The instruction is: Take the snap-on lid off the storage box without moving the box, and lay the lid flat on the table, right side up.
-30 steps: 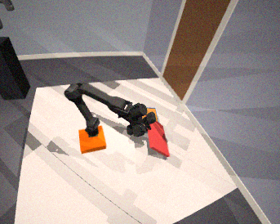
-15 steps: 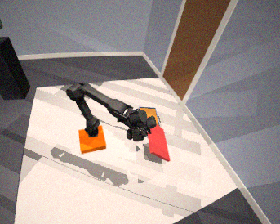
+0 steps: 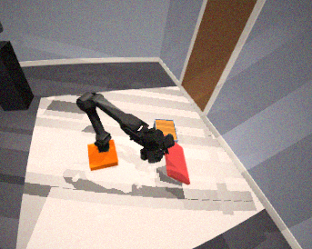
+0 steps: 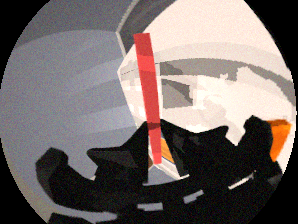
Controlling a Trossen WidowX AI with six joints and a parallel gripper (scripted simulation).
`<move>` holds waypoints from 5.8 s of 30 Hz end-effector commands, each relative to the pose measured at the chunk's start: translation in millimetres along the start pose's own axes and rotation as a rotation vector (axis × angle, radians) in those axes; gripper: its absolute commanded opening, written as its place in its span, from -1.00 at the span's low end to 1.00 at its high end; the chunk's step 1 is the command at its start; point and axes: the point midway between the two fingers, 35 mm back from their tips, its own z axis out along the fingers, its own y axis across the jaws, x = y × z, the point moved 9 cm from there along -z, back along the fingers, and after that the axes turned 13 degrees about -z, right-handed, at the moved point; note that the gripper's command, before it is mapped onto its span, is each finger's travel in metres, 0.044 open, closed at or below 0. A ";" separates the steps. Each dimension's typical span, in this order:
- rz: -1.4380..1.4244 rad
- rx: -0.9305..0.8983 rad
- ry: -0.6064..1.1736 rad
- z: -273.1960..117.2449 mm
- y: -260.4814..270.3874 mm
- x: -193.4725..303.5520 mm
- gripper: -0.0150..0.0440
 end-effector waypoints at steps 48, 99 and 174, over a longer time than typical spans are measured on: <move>-0.012 -0.012 -0.004 7.9 -28.7 -41.9 -0.49; -0.013 -0.012 -0.004 34.6 -59.0 -35.3 -0.49; -0.013 -0.012 -0.003 73.9 -103.8 -25.4 -0.49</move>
